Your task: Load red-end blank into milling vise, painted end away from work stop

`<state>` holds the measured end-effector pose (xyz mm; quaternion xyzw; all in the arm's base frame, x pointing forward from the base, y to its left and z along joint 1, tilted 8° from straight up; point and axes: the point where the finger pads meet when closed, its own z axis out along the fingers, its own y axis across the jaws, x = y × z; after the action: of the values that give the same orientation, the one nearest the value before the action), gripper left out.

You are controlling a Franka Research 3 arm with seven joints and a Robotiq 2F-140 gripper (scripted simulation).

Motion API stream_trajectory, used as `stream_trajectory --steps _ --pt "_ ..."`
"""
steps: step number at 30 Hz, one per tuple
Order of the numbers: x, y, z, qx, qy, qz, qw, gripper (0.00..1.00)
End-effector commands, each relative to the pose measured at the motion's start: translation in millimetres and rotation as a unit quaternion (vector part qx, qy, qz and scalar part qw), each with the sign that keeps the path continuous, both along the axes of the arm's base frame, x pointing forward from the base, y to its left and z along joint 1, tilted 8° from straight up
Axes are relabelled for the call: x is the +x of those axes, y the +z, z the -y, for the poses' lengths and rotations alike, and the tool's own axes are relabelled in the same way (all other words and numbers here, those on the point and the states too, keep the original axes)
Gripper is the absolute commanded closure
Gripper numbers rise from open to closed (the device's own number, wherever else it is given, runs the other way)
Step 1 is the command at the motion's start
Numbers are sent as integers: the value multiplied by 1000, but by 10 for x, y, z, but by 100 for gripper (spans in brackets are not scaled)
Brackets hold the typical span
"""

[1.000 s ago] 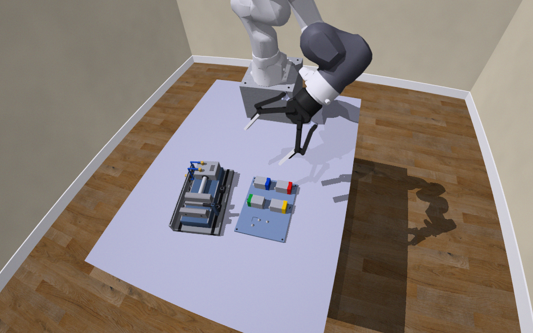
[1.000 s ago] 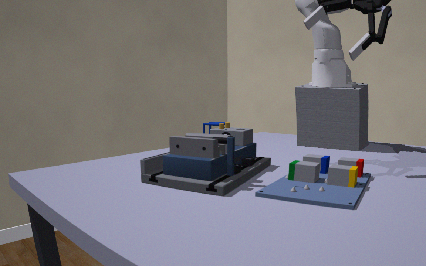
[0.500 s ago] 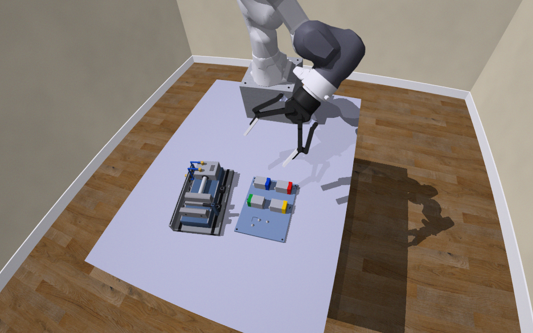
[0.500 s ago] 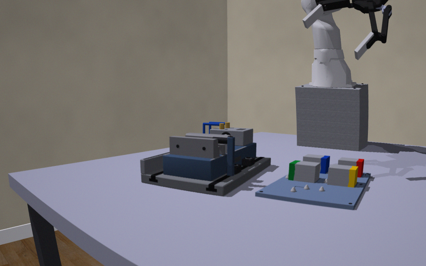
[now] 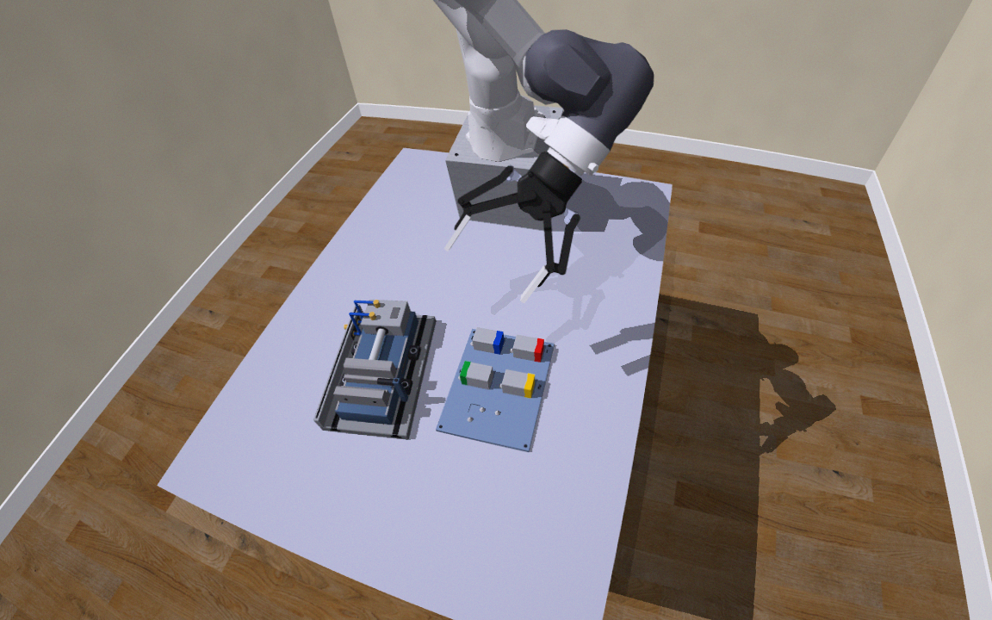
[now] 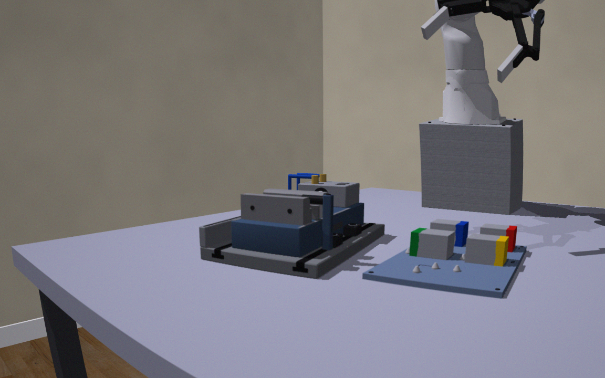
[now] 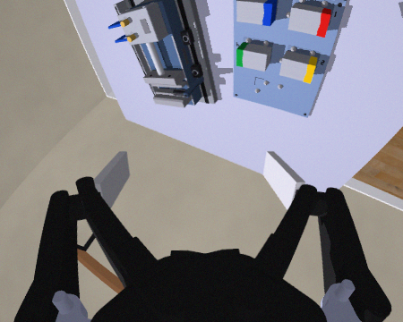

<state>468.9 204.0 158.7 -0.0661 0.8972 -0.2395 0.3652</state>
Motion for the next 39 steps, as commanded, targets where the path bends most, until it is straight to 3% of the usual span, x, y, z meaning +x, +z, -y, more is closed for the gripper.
stream_trajectory --steps 1,9,10,14,26,27,31,39 --pt "30 42 -31 -18 57 -72 996 0" --pt "30 42 -31 -18 57 -72 996 0" --pt "26 42 10 -6 34 0 999 0" --pt "-28 15 -61 -25 111 -46 992 0" --pt "-28 15 -61 -25 111 -46 992 0" --pt "-10 36 -7 -21 97 18 995 0" --pt "-68 -10 -83 -40 171 -32 984 0" --pt "-68 -10 -83 -40 171 -32 984 0"
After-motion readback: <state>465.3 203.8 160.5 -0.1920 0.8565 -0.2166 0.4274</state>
